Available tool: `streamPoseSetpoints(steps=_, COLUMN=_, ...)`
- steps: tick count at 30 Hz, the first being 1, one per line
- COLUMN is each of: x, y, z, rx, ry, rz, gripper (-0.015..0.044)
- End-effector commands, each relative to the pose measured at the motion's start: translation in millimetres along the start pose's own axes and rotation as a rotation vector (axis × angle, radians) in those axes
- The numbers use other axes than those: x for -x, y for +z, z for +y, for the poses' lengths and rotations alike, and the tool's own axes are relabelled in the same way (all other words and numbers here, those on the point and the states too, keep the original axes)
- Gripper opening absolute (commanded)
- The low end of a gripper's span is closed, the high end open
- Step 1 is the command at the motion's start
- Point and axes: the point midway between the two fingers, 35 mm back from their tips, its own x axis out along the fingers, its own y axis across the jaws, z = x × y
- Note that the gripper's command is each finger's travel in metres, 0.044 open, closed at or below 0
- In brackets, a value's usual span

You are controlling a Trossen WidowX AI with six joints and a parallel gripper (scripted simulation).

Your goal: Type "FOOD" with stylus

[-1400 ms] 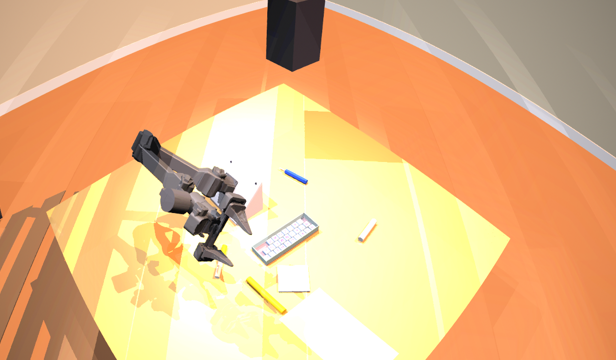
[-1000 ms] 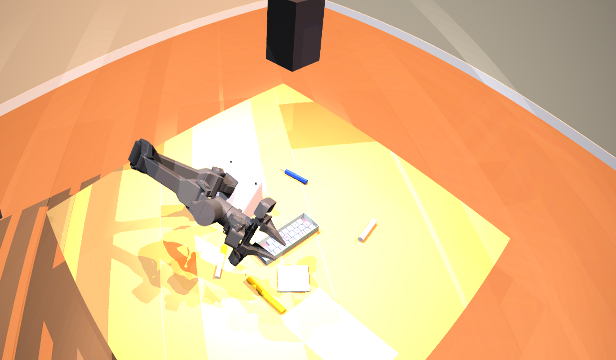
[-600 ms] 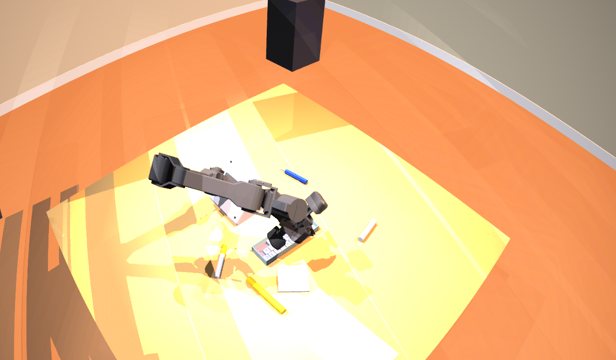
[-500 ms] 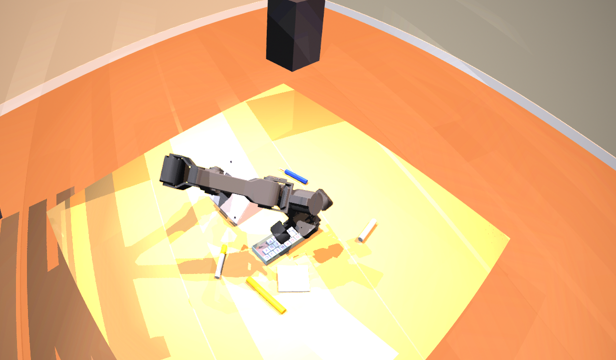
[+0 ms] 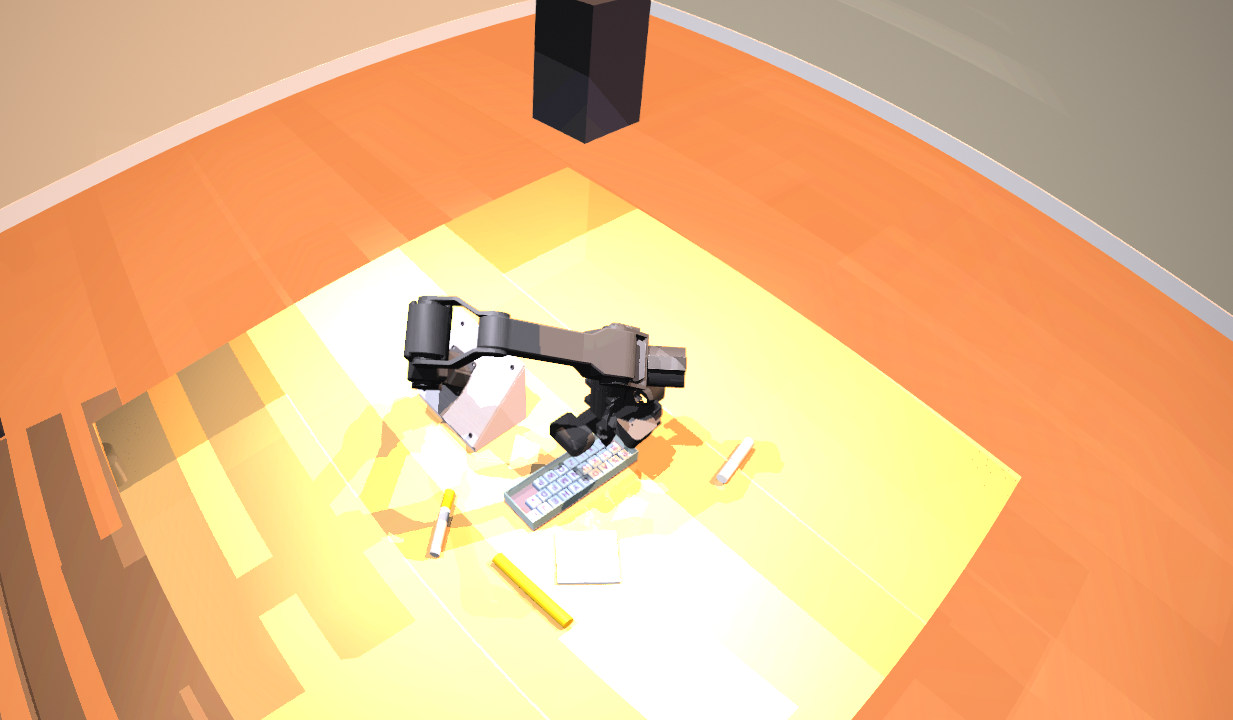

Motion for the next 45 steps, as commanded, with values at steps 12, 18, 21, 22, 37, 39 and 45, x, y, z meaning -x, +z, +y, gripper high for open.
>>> streamPoseSetpoints(steps=12, x=1, y=1, z=-70, rx=0.002, ry=-0.017, rz=-0.006, gripper=0.0000)
streamPoseSetpoints(steps=18, x=1, y=1, z=-70, rx=0.002, ry=-0.017, rz=-0.006, gripper=0.0000)
streamPoseSetpoints(steps=21, x=1, y=1, z=-70, rx=0.002, ry=-0.017, rz=-0.006, gripper=0.0000)
streamPoseSetpoints(steps=22, x=1, y=1, z=-70, rx=0.002, ry=-0.017, rz=-0.006, gripper=0.0000)
streamPoseSetpoints(steps=37, x=2, y=1, z=-141, rx=0.003, ry=-0.021, rz=-0.005, gripper=0.0000)
streamPoseSetpoints(steps=39, x=2, y=1, z=-141, rx=0.003, ry=-0.021, rz=-0.005, gripper=0.0000)
streamPoseSetpoints(steps=45, x=2, y=0, z=-139, rx=0.003, ry=-0.020, rz=-0.005, gripper=0.0000)
